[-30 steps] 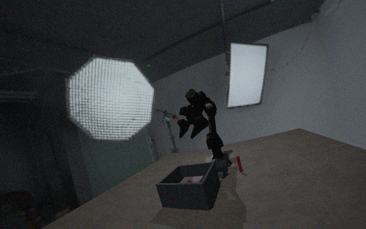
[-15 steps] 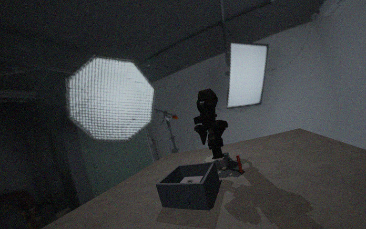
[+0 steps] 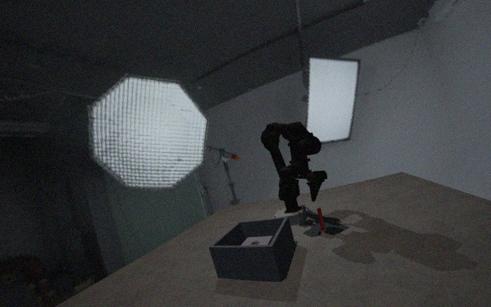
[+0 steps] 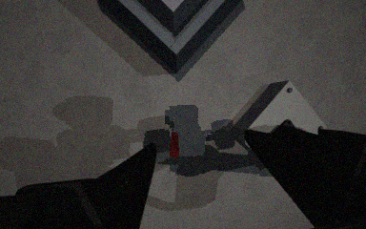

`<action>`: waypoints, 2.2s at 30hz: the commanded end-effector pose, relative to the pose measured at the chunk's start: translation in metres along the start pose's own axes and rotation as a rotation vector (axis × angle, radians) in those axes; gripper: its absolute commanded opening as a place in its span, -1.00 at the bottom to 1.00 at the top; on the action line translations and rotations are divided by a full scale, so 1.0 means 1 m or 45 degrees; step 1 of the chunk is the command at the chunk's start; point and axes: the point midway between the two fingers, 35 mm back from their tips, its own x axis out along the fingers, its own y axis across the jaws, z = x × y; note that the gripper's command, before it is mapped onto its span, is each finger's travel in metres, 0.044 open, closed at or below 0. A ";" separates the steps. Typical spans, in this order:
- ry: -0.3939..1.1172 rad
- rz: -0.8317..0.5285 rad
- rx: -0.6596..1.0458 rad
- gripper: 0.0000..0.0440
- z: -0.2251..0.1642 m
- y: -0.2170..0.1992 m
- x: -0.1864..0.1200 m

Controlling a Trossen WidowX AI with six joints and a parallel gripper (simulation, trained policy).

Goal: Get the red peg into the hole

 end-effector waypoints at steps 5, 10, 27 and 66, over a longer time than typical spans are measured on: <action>0.041 -0.041 0.014 1.00 -0.019 0.011 0.029; 0.037 -0.031 0.015 1.00 -0.026 0.019 0.051; 0.049 -0.046 0.001 0.10 -0.034 0.027 0.109; -0.198 -0.050 0.199 -1.00 0.047 0.037 0.012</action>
